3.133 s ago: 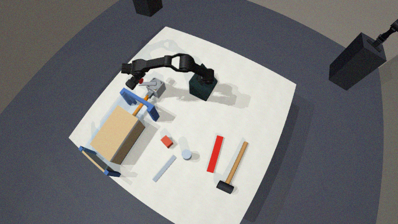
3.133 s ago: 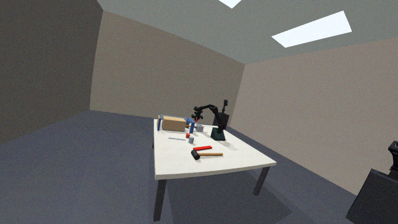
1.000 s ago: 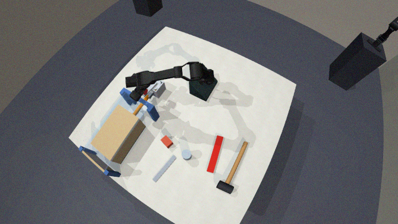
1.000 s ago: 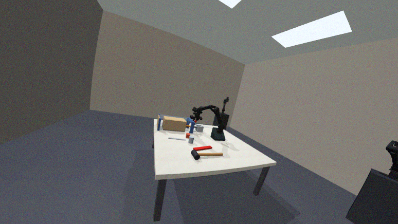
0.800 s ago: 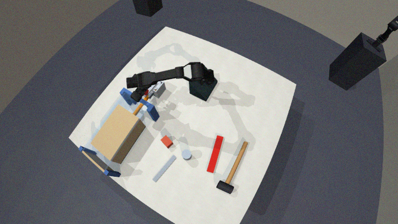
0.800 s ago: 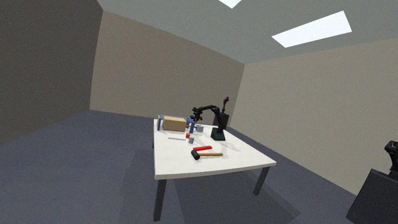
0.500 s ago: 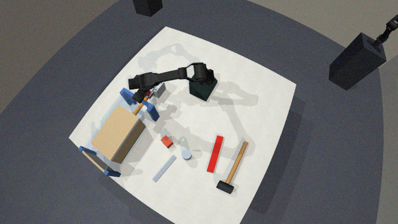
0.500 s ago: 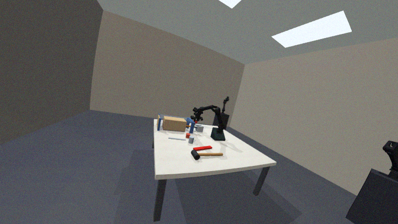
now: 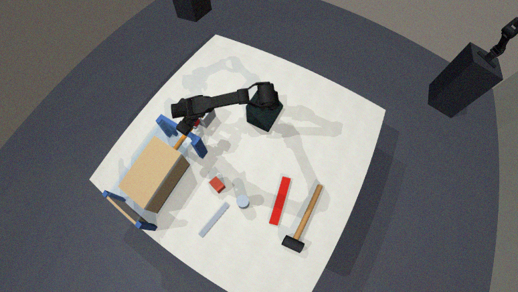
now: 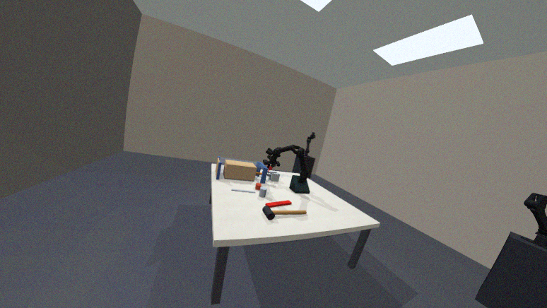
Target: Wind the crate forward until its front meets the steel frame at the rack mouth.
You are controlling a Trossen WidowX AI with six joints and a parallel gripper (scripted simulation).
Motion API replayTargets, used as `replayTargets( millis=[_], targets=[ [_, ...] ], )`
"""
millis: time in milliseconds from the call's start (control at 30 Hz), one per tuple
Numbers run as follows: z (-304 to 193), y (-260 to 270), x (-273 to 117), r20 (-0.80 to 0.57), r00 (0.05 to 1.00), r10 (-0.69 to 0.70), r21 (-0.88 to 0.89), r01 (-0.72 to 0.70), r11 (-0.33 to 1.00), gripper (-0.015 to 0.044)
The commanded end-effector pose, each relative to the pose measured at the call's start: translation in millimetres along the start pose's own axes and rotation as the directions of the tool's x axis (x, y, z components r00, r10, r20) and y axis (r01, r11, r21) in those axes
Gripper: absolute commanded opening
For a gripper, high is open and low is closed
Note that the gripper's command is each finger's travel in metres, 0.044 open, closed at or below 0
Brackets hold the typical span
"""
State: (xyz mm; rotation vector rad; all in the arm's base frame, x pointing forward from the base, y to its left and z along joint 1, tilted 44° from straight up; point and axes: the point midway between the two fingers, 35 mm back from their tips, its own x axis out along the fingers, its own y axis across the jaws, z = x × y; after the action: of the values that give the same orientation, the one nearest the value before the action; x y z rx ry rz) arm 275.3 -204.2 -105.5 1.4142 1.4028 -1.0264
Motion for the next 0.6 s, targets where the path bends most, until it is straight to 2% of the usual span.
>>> replayTargets(
  millis=[0, 567],
  targets=[
    [-12.8, -4.6, -2.0, -0.026, 1.0, -0.008, 0.001, 0.008, 1.0, 0.0],
    [-30.1, -16.7, -10.4, -0.027, 1.0, -0.009, 0.001, 0.009, 1.0, 0.0]
  ],
)
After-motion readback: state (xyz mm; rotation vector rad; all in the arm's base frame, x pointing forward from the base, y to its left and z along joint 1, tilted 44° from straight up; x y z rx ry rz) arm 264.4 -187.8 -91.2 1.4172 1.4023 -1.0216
